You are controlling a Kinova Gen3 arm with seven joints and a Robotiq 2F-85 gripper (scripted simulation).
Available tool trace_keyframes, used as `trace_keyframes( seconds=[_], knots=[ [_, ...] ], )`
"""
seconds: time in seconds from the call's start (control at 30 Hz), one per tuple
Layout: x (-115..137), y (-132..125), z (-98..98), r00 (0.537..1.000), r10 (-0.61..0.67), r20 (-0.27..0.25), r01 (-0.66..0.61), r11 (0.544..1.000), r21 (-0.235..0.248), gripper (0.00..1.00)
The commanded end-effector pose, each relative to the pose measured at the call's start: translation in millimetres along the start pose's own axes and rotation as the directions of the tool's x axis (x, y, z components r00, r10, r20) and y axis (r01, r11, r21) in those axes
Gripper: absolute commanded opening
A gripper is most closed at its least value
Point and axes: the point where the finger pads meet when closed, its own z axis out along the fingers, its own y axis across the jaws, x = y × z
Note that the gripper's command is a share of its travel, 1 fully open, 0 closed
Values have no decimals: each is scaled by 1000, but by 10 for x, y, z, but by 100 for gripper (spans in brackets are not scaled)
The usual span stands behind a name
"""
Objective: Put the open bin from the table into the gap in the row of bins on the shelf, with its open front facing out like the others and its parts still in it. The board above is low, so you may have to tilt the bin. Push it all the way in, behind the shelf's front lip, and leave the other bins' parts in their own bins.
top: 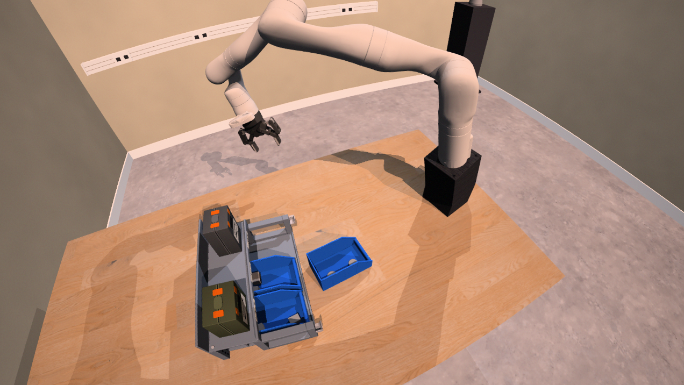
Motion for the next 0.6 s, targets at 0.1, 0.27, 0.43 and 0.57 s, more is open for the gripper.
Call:
trace_keyframes(
  seconds=[0.1, 0.27, 0.43, 0.57],
  knots=[
    [-2, 4, -15, 1000, 0, 1, 0, 1000, -2, 100],
    [-2, 4, -15, 1000, 0, 1, 0, 1000, -2, 100],
    [13, -133, -496, 1000, 0, 1, 0, 1000, -2, 100],
    [13, -133, -496, 1000, 0, 1, 0, 1000, -2, 100]
  ],
)
